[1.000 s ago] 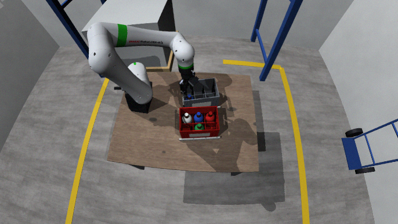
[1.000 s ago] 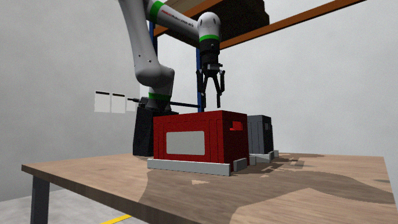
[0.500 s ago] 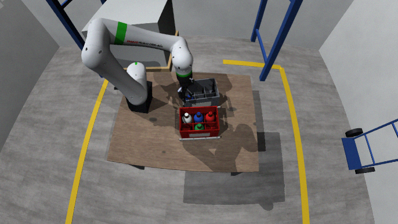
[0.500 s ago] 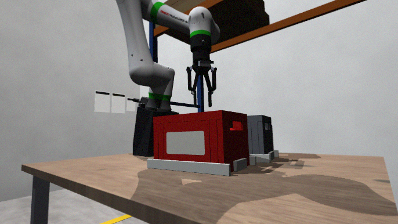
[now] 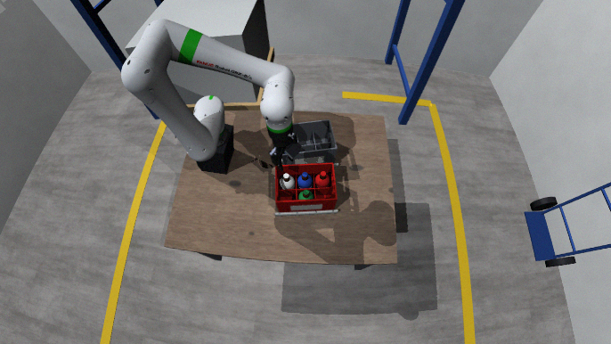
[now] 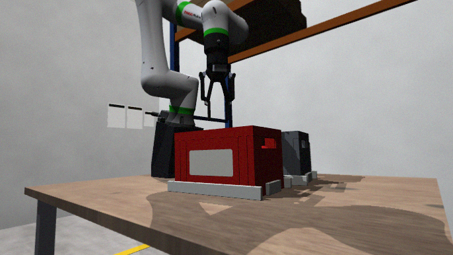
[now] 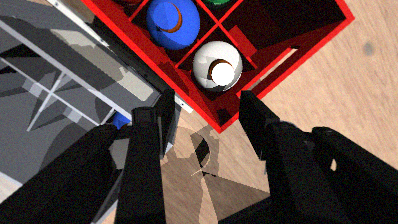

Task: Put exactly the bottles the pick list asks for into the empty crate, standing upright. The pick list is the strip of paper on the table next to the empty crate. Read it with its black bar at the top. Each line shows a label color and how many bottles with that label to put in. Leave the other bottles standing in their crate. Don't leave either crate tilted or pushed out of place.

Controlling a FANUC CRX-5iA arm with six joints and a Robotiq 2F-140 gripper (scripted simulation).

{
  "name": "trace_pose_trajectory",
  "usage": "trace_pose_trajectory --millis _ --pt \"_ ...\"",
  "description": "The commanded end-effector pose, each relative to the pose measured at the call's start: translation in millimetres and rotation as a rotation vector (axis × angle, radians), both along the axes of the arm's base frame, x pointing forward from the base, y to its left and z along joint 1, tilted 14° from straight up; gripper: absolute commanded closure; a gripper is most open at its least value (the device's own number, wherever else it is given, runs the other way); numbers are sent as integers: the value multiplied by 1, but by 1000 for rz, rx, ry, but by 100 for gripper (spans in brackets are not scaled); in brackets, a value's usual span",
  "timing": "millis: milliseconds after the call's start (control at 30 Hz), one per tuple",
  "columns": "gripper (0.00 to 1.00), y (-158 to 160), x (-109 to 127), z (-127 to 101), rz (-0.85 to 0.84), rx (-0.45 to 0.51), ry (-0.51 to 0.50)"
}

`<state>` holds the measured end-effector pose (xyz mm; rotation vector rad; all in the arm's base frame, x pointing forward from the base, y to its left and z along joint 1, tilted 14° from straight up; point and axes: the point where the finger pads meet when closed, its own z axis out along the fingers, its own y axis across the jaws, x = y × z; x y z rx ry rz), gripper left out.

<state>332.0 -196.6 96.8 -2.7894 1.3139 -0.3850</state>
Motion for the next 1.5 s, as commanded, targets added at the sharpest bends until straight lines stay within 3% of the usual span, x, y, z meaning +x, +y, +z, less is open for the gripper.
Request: trace_pose_trajectory --millis 0,367,1467 --pt "56 -19 -4 1 2 4 0" --pt "56 -24 -5 1 2 4 -1" --pt "56 -27 4 -37 2 4 0"
